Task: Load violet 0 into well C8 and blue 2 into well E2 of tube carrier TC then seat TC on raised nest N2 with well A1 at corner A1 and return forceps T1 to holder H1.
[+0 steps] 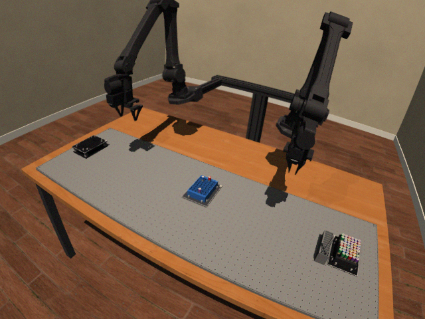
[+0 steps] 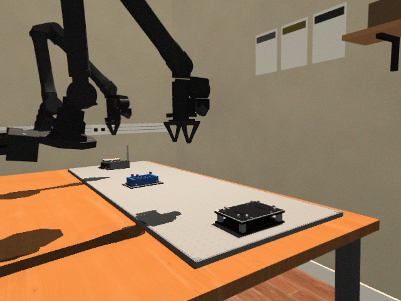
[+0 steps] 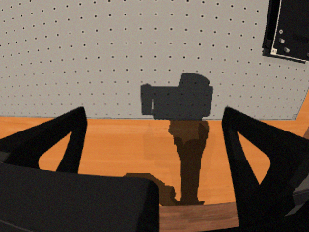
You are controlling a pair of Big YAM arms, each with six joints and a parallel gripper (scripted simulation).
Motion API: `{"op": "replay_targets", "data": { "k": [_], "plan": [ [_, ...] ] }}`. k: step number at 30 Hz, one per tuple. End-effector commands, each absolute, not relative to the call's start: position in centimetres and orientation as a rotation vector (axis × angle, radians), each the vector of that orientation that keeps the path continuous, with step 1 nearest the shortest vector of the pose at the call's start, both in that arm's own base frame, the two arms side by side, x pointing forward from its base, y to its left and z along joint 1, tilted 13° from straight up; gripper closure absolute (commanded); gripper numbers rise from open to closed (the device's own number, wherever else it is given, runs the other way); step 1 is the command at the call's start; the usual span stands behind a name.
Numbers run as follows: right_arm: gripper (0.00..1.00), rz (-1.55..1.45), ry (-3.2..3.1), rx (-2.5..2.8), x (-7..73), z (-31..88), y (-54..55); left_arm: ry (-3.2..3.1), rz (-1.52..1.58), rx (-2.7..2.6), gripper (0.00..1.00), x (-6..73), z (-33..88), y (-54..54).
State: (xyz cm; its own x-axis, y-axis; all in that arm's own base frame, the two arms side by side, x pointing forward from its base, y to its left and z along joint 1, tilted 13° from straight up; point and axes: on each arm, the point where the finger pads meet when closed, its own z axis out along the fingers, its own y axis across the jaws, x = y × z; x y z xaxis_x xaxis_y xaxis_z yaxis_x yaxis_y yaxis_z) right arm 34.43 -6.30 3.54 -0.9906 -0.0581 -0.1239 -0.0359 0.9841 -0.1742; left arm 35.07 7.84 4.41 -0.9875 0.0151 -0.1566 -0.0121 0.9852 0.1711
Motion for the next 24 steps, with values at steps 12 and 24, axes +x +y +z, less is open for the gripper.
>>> {"op": "replay_targets", "data": {
  "k": [12, 24],
  "plan": [
    [0.00, -0.270, 2.920, -0.032, 37.5, 6.0, -6.8, 2.991, 0.258, -0.011, 0.76, 34.8, 4.3, 7.9],
    [0.00, -0.271, 2.938, -0.104, 37.6, 4.4, -4.7, 2.991, 0.258, -0.011, 0.76, 34.8, 4.3, 7.9]
  ]
}}
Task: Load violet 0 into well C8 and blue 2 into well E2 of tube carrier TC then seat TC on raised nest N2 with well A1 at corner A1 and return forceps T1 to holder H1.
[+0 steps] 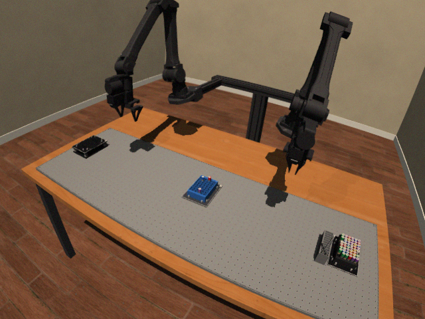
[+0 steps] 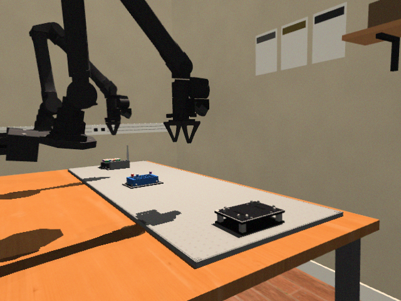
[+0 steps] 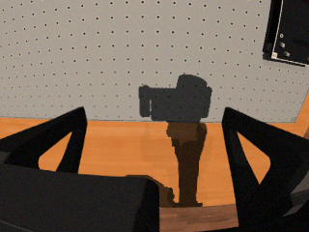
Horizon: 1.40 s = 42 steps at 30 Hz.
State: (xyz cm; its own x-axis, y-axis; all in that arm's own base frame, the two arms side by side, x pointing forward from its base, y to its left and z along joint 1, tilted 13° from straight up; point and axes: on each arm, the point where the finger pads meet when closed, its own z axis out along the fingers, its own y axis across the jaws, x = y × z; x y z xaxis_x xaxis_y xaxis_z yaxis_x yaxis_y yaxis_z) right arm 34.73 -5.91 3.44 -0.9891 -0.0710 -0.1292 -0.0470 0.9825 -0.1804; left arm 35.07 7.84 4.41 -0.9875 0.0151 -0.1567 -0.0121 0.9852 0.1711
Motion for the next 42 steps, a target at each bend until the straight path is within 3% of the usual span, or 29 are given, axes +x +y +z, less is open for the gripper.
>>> {"op": "replay_targets", "data": {
  "k": [1, 42],
  "plan": [
    [0.00, -0.270, 2.938, -0.104, 37.6, 4.2, -4.4, 2.991, 0.258, -0.011, 0.76, 34.8, 4.3, 7.9],
    [0.00, -0.250, 2.948, -0.106, 38.2, -3.7, 9.3, 2.991, 0.258, -0.011, 0.76, 34.8, 4.3, 7.9]
  ]
}}
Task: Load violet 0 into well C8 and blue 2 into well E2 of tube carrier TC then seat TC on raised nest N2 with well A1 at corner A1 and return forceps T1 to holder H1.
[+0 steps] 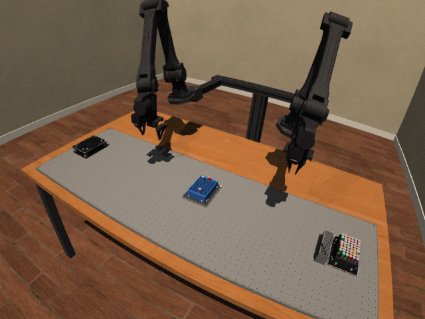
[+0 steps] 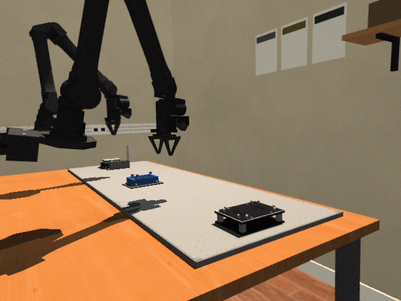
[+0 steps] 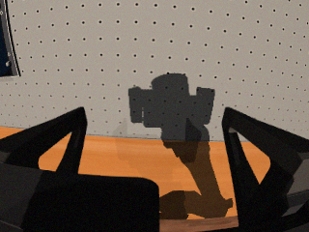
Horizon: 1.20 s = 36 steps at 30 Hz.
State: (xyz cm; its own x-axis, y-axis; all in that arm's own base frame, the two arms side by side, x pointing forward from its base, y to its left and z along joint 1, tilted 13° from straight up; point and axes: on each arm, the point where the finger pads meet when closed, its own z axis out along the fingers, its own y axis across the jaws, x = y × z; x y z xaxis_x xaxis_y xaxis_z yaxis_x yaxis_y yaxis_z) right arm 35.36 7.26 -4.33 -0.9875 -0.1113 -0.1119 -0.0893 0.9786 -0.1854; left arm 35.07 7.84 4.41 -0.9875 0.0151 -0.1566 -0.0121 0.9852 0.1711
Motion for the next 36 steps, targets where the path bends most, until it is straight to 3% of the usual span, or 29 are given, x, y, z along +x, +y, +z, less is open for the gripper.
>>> {"op": "replay_targets", "data": {
  "k": [1, 36],
  "plan": [
    [0.00, -0.250, 2.948, -0.106, 38.2, -3.9, 9.6, 2.991, 0.258, -0.011, 0.76, 34.8, 4.3, 7.9],
    [0.00, -0.243, 2.957, -0.108, 38.5, -10.4, 20.7, 2.991, 0.258, -0.011, 0.76, 34.8, 4.3, 7.9]
  ]
}}
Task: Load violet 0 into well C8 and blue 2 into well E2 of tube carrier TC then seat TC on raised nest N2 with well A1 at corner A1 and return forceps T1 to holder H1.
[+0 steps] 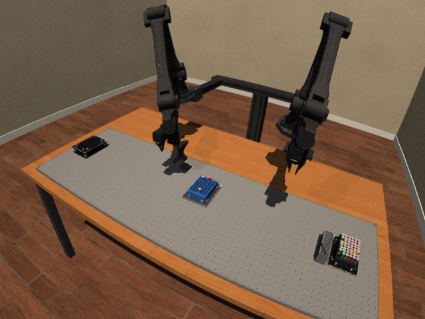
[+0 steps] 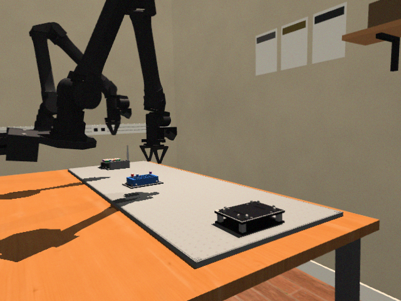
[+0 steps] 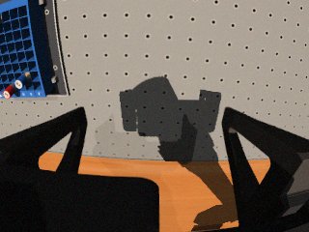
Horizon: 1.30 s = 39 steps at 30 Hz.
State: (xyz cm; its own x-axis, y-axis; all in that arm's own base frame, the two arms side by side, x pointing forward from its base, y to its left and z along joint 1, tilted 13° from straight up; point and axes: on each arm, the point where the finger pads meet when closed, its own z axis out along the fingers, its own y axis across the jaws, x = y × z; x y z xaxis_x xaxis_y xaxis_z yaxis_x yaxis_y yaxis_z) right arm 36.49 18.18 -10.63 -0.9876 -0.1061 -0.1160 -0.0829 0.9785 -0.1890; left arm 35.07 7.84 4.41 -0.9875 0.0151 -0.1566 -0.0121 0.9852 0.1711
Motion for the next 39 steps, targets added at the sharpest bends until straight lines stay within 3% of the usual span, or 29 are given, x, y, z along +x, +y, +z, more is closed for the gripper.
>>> {"op": "replay_targets", "data": {
  "k": [1, 39],
  "plan": [
    [0.00, -0.243, 2.957, -0.108, 38.5, -10.6, 21.1, 2.991, 0.258, -0.011, 0.76, 34.8, 4.3, 7.9],
    [0.00, -0.257, 2.974, -0.114, 38.5, -17.1, 32.1, 2.991, 0.258, -0.011, 0.76, 34.8, 4.3, 7.9]
  ]
}}
